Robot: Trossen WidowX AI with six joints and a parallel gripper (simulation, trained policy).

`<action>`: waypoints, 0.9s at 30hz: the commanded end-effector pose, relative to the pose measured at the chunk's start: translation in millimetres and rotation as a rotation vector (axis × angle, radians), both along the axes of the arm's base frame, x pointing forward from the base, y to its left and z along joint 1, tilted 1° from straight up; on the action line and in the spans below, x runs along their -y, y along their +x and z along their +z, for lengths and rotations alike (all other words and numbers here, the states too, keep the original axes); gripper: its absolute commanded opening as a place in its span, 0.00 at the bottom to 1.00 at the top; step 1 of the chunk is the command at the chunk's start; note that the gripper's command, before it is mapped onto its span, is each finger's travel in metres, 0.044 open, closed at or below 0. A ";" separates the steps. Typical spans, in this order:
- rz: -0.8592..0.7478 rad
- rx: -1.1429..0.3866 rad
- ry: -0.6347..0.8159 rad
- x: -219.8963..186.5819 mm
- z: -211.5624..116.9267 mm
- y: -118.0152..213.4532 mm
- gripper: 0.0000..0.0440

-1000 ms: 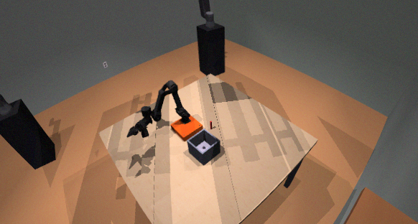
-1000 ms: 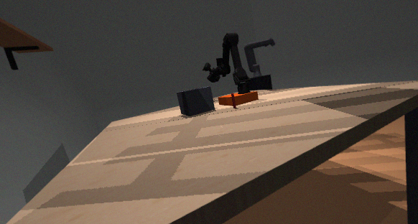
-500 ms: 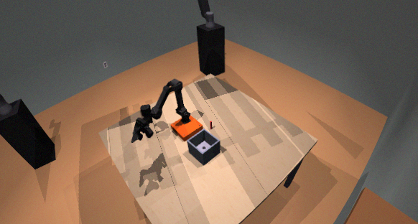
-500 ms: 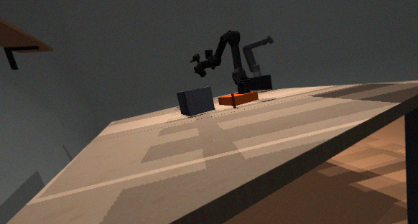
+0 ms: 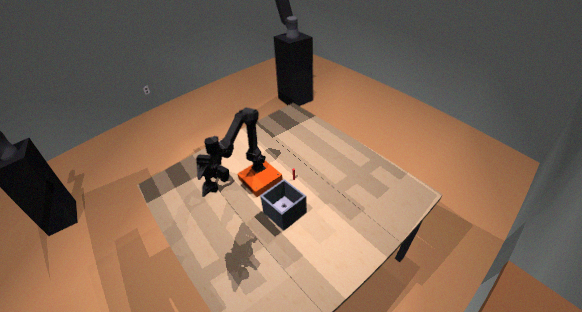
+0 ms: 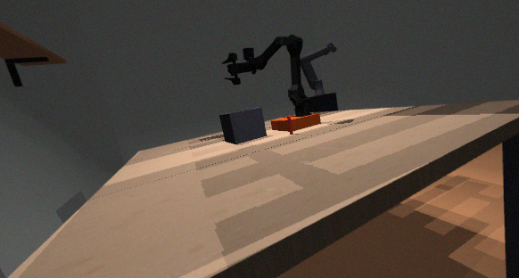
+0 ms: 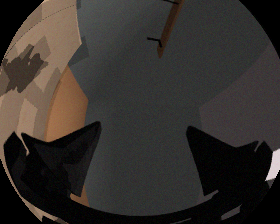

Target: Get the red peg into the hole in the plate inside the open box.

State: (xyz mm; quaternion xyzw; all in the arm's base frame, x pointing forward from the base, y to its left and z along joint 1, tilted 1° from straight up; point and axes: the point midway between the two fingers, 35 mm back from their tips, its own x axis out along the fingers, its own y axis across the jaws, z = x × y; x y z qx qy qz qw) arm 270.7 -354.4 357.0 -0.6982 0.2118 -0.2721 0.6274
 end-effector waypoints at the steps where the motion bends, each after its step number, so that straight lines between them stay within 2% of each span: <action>1: 0.041 0.064 0.053 -15.0 16.5 11.7 1.00; 12: 0.198 0.256 0.346 -72.7 43.6 49.2 1.00; 27: 0.331 0.406 0.827 -144.1 43.6 79.5 1.00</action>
